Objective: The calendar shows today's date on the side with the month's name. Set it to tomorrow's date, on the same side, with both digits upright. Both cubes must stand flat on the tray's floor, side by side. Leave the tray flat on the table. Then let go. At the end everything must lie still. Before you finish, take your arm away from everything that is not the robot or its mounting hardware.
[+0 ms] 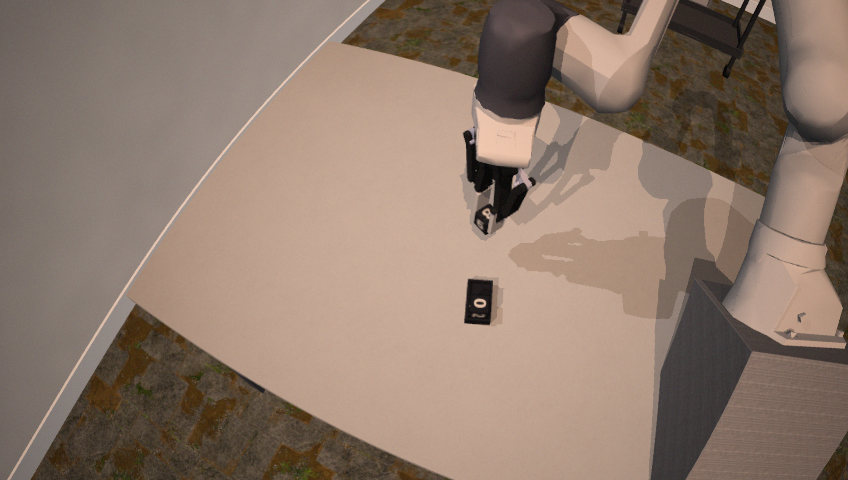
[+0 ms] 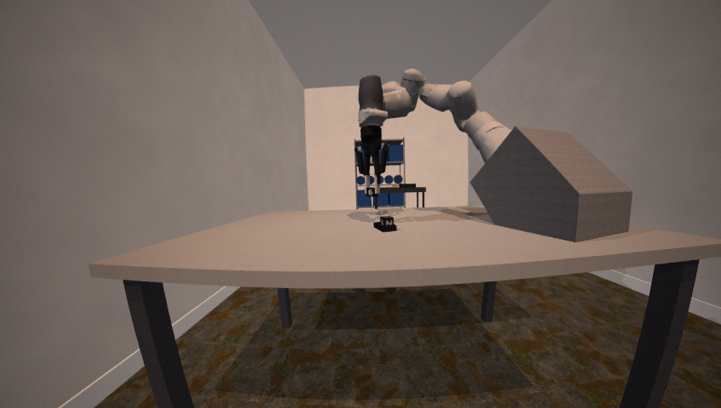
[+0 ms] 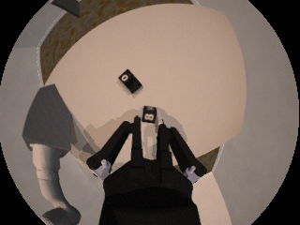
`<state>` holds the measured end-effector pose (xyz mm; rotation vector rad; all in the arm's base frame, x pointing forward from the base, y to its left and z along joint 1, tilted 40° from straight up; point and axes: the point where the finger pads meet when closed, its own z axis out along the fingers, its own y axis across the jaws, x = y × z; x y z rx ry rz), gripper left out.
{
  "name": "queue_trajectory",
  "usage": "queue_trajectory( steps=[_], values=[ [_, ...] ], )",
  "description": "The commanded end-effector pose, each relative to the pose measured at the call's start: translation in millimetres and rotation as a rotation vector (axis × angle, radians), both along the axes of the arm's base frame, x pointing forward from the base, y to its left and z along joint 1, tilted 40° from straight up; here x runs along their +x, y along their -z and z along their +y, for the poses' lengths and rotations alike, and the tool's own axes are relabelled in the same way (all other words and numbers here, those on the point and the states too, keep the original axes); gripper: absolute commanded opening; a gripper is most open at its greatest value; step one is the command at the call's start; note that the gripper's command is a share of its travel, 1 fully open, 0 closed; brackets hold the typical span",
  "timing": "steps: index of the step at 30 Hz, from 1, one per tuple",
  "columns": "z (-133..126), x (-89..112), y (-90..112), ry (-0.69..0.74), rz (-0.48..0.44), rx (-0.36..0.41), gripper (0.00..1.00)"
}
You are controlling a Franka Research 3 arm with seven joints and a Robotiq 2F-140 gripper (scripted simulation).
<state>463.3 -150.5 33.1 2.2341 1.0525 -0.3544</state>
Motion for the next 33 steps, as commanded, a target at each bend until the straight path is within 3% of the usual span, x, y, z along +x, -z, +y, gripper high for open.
queue_trajectory(
  steps=[1, 16, 33],
  values=[
    [-2.6, 0.1, -1.9, -0.129, 0.117, 0.002, 0.17],
    [-9.1, 0.3, -6.1, -0.29, 0.255, -0.005, 0.17],
    [-9.9, 0.3, -5.3, -0.293, 0.257, -0.005, 0.17]
  ],
)
